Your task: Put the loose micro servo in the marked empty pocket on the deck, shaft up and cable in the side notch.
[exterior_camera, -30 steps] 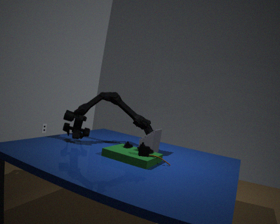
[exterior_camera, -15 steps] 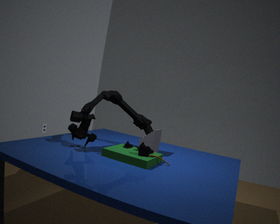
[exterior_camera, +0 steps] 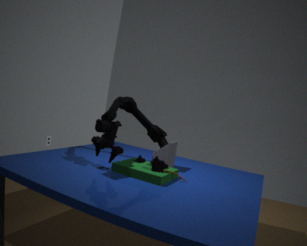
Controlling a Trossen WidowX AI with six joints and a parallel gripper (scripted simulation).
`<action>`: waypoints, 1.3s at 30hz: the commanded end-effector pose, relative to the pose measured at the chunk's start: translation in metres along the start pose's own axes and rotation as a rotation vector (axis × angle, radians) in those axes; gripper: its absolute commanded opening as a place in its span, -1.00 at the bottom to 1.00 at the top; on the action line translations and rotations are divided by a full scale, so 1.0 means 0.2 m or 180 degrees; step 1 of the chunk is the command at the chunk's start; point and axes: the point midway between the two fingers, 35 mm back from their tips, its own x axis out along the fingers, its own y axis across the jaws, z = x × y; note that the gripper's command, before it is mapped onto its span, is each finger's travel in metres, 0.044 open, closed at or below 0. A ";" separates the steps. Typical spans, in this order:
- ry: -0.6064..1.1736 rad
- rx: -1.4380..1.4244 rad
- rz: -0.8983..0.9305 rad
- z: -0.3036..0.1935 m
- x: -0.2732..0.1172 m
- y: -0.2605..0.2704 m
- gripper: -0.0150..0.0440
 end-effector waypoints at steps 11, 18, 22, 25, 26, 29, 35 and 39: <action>0.0025 0.1217 0.0539 -0.12 -0.35 0.76 1.00; 0.0154 0.1809 0.0618 -0.27 -0.50 1.03 1.00; 0.0234 0.2150 0.0615 -0.37 -0.57 1.15 1.00; 0.0289 0.2407 0.0591 -0.46 -0.62 1.24 1.00; 0.0306 0.2495 0.0579 -0.49 -0.64 1.26 1.00; 0.0348 0.2750 0.0534 -0.57 -0.68 1.33 1.00; 0.0357 0.2813 0.0520 -0.59 -0.69 1.35 1.00; 0.0357 0.2813 0.0520 -0.59 -0.69 1.35 1.00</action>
